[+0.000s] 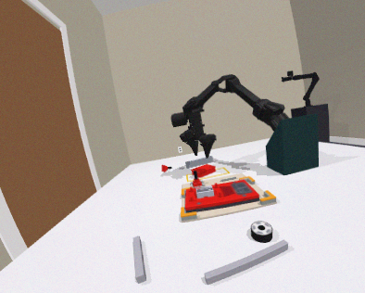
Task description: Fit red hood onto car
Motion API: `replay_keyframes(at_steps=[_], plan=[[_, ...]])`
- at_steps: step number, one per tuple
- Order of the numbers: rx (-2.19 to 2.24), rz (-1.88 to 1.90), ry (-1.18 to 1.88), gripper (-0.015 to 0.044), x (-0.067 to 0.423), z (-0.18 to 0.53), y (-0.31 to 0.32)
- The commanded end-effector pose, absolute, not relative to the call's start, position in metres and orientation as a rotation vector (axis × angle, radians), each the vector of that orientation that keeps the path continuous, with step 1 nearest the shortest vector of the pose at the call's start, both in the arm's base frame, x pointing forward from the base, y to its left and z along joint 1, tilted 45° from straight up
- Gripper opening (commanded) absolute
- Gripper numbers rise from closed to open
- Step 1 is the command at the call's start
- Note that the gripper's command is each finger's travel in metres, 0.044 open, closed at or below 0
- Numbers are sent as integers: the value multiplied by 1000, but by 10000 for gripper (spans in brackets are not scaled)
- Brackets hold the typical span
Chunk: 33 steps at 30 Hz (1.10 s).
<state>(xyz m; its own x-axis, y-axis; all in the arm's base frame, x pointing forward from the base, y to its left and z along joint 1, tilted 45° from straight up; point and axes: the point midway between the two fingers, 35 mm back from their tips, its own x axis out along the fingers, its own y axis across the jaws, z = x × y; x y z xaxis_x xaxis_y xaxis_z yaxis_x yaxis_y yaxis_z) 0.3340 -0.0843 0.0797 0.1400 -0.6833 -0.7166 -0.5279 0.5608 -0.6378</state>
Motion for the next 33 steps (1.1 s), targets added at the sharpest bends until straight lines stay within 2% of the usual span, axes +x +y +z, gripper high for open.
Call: replay_keyframes(at_steps=[1,33], plan=[[-1095,-148,1519,440,335,80,-85],[-1095,-148,1520,440,340,61,-104]])
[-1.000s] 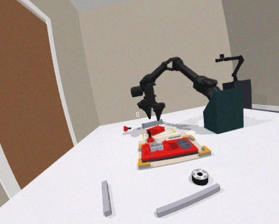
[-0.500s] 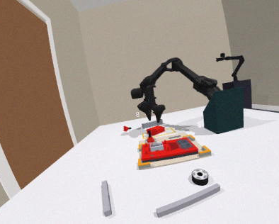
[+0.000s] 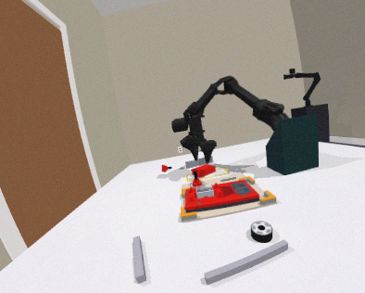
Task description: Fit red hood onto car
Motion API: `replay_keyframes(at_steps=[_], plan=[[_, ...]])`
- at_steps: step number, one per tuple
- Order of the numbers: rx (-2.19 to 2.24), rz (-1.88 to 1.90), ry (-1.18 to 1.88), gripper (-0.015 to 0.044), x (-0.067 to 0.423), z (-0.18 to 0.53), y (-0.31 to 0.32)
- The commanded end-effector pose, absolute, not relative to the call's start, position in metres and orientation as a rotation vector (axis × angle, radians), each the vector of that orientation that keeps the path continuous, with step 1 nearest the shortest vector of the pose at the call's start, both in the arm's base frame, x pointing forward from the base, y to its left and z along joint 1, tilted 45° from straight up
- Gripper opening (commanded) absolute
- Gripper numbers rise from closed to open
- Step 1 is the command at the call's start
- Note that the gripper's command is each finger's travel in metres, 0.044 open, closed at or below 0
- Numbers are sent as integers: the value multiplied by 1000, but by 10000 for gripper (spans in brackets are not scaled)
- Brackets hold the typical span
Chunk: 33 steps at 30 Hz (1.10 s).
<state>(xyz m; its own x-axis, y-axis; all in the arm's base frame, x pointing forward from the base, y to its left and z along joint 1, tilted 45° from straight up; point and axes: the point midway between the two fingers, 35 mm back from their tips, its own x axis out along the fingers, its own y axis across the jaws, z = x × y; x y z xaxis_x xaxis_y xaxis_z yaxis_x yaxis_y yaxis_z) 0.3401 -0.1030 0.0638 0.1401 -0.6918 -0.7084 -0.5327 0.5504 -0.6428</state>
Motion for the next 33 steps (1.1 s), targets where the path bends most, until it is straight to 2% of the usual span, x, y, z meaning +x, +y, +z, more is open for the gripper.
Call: replay_keyframes(at_steps=[1,33], plan=[[-1095,-148,1520,440,340,60,-104],[-1097,-150,1520,440,342,42,-122]])
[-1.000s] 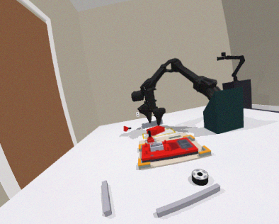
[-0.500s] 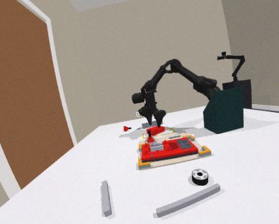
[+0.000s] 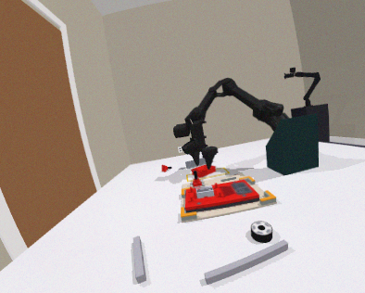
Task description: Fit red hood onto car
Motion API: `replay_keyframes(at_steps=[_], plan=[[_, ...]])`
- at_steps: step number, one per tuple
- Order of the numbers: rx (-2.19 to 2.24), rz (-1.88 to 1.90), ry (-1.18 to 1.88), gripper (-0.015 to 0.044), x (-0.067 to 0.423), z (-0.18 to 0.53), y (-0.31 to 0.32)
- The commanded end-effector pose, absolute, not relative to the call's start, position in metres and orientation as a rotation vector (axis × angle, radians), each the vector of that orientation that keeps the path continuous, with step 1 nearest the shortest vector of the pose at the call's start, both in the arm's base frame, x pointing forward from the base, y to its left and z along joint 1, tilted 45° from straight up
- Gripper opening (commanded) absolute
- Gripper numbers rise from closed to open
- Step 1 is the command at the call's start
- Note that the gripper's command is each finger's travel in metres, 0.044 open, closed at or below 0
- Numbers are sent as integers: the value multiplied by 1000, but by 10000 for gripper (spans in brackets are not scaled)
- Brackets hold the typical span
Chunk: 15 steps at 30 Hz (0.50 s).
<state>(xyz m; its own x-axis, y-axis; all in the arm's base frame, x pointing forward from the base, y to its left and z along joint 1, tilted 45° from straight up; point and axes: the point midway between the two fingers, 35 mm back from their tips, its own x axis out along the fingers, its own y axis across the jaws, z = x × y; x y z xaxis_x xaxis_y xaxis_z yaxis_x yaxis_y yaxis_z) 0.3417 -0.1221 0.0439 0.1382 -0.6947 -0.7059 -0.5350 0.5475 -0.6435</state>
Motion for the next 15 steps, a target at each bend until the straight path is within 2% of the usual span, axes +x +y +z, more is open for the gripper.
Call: replay_keyframes(at_steps=[1,15], plan=[[-1097,-150,1520,440,342,42,-122],[-1097,-150,1520,440,343,37,-127]])
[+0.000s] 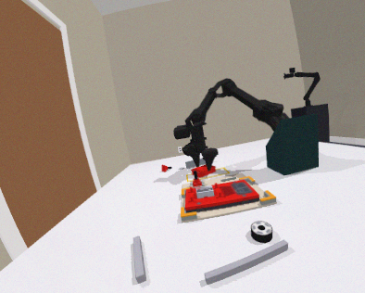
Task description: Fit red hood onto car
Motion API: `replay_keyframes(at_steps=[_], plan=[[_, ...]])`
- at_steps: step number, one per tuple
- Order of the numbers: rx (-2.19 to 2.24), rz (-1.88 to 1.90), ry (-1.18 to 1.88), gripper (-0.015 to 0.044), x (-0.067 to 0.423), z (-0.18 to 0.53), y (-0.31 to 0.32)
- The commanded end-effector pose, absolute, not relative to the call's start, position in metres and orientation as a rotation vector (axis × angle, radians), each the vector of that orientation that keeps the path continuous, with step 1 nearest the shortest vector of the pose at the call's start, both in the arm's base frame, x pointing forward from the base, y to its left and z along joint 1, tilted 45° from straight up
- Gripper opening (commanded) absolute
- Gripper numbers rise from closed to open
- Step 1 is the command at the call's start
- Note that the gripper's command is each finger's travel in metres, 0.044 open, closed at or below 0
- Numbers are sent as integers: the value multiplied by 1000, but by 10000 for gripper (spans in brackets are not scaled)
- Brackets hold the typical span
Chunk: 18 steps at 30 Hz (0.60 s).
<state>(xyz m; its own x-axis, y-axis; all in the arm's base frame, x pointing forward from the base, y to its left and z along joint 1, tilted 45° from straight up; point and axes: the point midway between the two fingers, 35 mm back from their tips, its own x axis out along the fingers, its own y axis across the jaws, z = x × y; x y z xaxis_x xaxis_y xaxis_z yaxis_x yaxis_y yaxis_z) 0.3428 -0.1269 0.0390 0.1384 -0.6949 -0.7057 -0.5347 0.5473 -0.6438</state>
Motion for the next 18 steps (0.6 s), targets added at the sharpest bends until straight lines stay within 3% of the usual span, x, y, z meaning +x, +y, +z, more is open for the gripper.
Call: replay_keyframes(at_steps=[1,18], plan=[[-1097,-150,1520,440,343,37,-127],[-1098,-150,1520,440,344,31,-133]])
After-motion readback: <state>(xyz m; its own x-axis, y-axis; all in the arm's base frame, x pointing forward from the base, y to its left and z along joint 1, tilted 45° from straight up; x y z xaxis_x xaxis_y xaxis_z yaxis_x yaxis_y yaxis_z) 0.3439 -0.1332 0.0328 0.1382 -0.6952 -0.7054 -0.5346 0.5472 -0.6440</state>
